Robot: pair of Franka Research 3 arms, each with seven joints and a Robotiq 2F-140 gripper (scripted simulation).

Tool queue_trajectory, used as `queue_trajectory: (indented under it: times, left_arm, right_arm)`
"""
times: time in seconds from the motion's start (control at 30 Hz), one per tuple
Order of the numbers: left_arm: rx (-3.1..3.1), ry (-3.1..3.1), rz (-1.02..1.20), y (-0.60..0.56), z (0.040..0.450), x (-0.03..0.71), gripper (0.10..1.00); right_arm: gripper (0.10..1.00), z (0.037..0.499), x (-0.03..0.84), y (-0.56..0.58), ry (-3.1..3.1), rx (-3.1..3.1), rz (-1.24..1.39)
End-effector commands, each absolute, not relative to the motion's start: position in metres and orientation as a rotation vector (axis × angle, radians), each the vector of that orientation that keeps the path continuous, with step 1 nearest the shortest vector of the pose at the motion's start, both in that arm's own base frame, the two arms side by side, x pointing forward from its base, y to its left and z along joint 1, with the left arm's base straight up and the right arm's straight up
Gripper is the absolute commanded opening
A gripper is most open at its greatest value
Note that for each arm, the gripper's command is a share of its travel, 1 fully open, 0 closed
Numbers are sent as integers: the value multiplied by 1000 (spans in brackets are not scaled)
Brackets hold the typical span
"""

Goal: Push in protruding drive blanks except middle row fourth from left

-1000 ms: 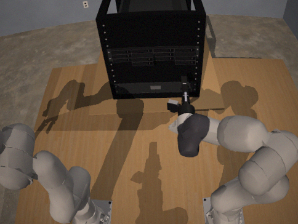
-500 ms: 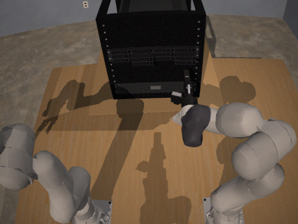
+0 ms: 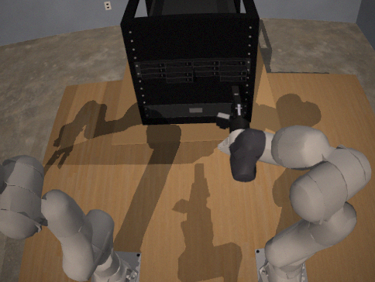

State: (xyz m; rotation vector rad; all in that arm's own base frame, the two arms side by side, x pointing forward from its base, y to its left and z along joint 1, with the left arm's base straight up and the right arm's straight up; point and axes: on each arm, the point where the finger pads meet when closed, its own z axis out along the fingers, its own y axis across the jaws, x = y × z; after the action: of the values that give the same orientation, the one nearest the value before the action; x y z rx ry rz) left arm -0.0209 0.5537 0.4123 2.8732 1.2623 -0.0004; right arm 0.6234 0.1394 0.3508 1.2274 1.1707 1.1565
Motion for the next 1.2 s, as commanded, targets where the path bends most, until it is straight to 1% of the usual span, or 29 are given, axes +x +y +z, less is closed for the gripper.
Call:
queue_trajectory:
  times: [0.0, 0.33, 1.17]
  left_arm:
    - [2878, 1261, 0, 554, 413, -22, 1000]
    - [2878, 1261, 0, 554, 413, -22, 1000]
    - [2878, 1261, 0, 554, 413, -22, 1000]
  right_arm:
    - [99, 350, 624, 141, 1169, 1234, 1169]
    - [99, 350, 663, 139, 1169, 1234, 1169]
    - [99, 350, 663, 139, 1169, 1234, 1169]
